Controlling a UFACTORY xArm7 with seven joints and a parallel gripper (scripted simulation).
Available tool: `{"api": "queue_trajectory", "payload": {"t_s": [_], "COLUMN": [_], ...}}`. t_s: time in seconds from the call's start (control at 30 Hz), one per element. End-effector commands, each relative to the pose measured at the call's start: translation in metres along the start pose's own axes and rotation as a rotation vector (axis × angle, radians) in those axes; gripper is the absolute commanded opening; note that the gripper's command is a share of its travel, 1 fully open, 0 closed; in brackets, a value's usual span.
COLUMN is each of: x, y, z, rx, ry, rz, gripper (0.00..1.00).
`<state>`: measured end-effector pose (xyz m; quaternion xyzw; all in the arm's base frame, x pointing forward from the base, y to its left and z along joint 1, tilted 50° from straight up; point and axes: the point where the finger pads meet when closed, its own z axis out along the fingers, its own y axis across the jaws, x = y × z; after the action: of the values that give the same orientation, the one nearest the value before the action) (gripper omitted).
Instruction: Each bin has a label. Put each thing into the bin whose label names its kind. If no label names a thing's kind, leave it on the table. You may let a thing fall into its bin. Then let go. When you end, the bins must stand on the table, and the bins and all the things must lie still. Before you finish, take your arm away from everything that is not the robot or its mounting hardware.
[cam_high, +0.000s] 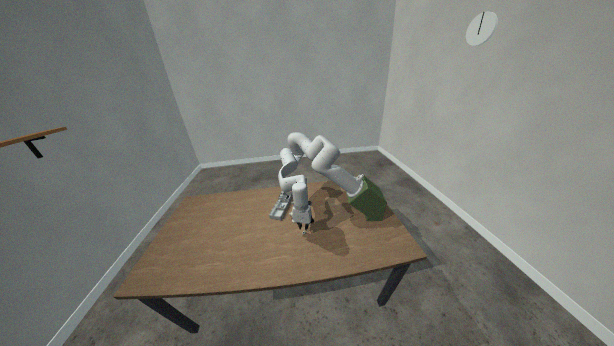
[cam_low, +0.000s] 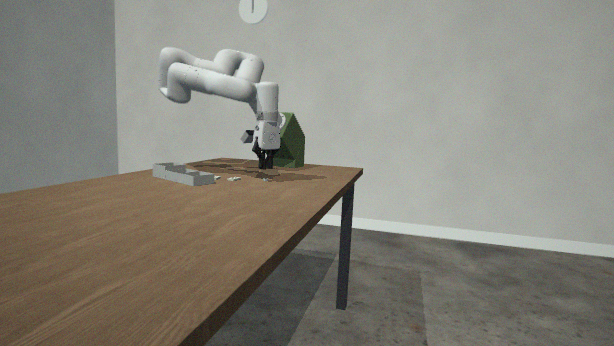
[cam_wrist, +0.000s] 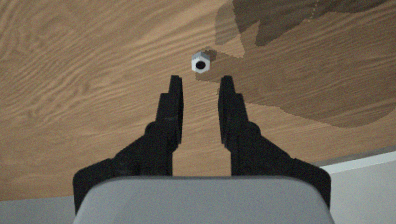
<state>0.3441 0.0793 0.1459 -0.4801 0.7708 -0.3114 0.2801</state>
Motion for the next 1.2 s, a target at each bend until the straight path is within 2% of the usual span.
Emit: {"api": "queue_trajectory", "payload": {"t_s": [0.0,0.1,0.3,0.6,1.03,1.07,1.17], "x": [-0.002,-0.003,-0.003,-0.002,-0.002,-0.002,-0.002], "y": [0.0,0.001,0.001,0.001,0.0,0.0,0.0], "z": [0.017,0.029,0.03,0.042,0.042,0.042,0.042], "rx": [0.002,0.002,0.002,0.001,0.001,0.001,0.001], "ry": [-0.004,-0.004,-0.004,-0.004,-0.004,-0.004,-0.004], "rz": [0.0,-0.001,-0.001,-0.001,-0.001,-0.001,-0.001], "gripper": [0.3,0.3,0.3,0.3,0.3,0.0,0.0]}}
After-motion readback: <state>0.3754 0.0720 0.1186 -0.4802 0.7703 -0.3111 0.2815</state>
